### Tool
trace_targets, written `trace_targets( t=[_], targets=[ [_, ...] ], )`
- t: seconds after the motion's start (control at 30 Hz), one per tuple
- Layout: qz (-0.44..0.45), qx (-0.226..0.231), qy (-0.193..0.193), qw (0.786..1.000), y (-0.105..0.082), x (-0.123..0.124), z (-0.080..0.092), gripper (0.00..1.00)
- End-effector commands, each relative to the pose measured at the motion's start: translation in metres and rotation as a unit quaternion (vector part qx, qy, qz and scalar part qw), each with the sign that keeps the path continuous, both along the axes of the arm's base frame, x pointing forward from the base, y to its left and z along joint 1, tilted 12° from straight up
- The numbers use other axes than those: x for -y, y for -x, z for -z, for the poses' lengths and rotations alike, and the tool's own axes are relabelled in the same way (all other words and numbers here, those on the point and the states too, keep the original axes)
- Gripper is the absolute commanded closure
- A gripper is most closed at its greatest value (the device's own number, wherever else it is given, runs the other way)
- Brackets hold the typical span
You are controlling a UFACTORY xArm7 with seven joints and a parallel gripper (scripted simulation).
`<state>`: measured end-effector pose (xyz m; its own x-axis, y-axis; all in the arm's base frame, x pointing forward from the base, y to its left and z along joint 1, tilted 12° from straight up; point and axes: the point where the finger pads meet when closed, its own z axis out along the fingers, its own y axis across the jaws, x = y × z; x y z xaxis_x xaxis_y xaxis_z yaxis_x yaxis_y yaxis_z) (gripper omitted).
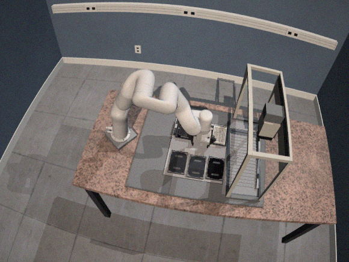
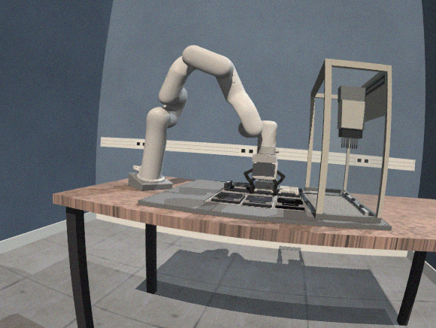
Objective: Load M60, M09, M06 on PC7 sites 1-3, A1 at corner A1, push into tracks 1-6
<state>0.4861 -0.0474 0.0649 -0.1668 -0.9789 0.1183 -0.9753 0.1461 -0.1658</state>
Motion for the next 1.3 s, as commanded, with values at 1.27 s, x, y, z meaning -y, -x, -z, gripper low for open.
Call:
trace_targets(
  t=[1.27],
  targets=[
    [0.0, 0.002, 0.0, 1.0, -0.004, -0.018, 0.001, 0.0]
  ],
)
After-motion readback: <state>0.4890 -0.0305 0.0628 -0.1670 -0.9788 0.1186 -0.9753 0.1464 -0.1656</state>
